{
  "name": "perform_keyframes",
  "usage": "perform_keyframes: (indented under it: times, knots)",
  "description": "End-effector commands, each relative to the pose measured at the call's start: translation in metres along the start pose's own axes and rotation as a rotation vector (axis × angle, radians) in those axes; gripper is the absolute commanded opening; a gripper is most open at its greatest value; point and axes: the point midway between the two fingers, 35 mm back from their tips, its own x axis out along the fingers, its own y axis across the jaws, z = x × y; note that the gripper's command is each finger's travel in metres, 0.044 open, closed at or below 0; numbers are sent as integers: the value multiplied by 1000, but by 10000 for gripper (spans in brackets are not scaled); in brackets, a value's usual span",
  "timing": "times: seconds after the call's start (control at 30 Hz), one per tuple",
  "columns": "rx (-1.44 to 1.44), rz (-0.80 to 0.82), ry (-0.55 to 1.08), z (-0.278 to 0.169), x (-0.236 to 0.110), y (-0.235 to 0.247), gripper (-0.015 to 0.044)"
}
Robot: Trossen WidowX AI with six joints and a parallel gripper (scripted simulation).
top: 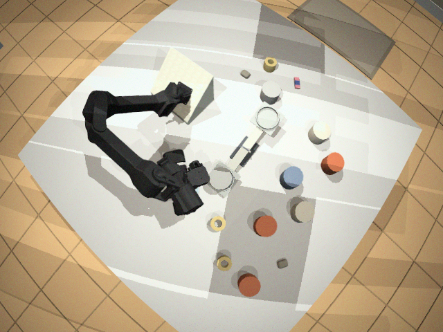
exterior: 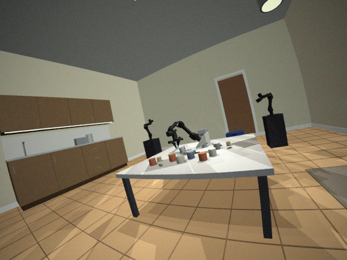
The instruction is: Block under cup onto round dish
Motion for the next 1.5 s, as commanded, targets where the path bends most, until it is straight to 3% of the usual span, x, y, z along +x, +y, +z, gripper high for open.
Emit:
perform_keyframes:
  times: [0.0, 0.37, 1.0, 1.47]
  knots:
    - [-6, 3, 11, -5, 3, 2, 0]
    - [-6, 1, 13, -6, 43, 2, 0]
    - [-6, 0, 14, -6, 63, 2, 0]
    - [-1, -3, 16, -6, 58, 1, 367]
